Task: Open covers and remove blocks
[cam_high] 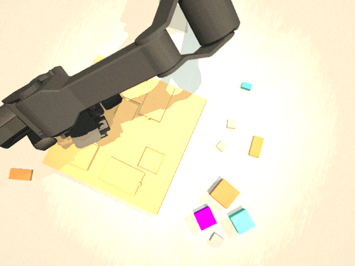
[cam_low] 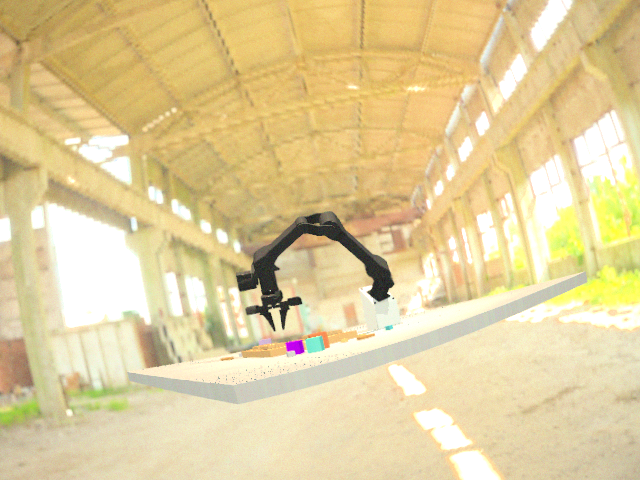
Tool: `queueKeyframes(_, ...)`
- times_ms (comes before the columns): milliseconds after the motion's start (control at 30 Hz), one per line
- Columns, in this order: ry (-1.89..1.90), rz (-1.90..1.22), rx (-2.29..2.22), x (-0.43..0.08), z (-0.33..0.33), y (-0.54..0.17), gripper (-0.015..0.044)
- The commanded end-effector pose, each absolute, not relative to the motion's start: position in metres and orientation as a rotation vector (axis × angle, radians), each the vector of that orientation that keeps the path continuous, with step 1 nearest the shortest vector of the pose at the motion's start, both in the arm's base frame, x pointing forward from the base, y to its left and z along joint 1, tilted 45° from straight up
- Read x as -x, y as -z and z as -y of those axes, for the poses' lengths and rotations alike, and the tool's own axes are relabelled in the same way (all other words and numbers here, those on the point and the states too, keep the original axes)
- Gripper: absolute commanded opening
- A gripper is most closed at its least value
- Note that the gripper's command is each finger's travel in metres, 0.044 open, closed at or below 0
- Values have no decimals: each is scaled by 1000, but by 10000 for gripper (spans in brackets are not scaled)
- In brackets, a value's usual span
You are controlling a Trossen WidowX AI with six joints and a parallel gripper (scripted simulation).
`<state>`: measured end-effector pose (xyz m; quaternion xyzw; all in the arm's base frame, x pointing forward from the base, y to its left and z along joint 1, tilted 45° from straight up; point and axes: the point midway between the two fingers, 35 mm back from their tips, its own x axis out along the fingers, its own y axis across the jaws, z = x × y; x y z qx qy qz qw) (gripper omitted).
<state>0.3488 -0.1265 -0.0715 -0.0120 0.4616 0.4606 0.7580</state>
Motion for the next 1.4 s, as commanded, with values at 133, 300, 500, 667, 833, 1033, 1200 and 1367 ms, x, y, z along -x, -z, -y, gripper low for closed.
queueKeyframes(133, -1009, -1005, 37, -348, 133, 65, 144)
queueKeyframes(300, -1009, -1004, 37, -350, 123, 75, 144)
queueKeyframes(500, -1010, -1003, 36, -352, 110, 87, 144)
queueKeyframes(667, -1010, -1003, 36, -352, 110, 88, 144)
queueKeyframes(833, -1010, -1003, 36, -352, 110, 88, 144)
queueKeyframes(1033, -1010, -1003, 36, -352, 110, 88, 144)
queueKeyframes(1200, -1010, -1003, 36, -352, 110, 88, 144)
queueKeyframes(1367, -1010, -1003, 36, -352, 110, 88, 144)
